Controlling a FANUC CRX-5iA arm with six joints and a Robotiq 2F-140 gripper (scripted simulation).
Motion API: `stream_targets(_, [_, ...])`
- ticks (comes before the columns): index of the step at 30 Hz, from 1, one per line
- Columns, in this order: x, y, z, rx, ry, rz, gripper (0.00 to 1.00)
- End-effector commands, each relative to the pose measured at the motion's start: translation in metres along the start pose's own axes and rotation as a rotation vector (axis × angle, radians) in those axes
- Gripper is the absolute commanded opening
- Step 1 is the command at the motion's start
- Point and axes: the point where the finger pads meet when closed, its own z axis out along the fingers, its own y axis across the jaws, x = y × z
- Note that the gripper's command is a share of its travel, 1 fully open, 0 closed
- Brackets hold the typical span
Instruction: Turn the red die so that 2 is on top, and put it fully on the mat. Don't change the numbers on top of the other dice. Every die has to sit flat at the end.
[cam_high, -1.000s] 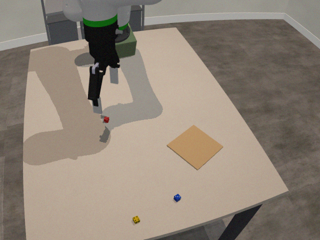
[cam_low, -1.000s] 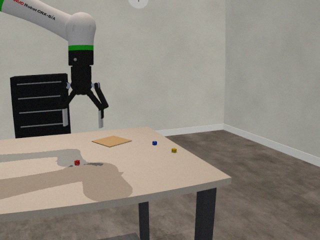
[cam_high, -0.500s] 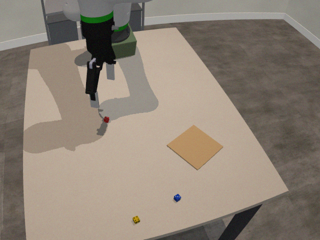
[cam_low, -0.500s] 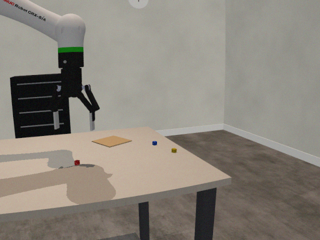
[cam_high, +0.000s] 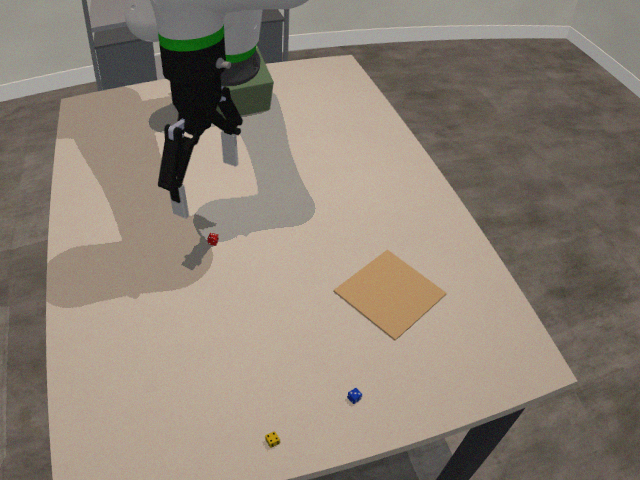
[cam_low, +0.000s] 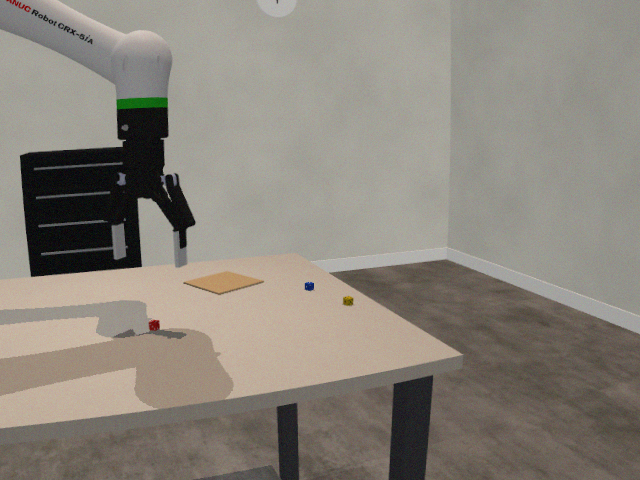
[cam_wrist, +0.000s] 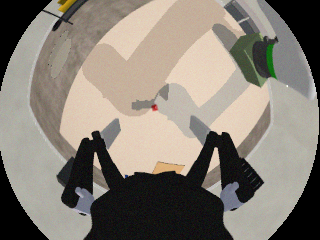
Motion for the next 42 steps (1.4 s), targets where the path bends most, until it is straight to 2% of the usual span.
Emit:
stream_targets(1, [0.0, -0.001, 0.003, 0.008, 0.008, 0.147, 1.0])
stream_targets(6, [0.0, -0.002, 0.008, 0.009, 0.007, 0.333, 1.0])
stream_targets(9, [0.0, -0.002, 0.008, 0.009, 0.007, 0.338, 1.0])
stream_targets(11, [0.0, -0.002, 0.012, 0.009, 0.006, 0.476, 1.0])
stream_targets(23, [0.0, -0.004, 0.021, 0.011, 0.005, 0.851, 1.0])
stream_targets(25, [0.0, -0.004, 0.021, 0.011, 0.005, 0.851, 1.0])
stream_targets(26, [0.0, -0.004, 0.024, 0.011, 0.004, 0.943, 1.0])
stream_targets(36, [0.0, -0.006, 0.031, 0.012, 0.002, 1.256, 1.0])
stream_targets(42, [0.0, -0.006, 0.033, 0.012, 0.002, 1.325, 1.0])
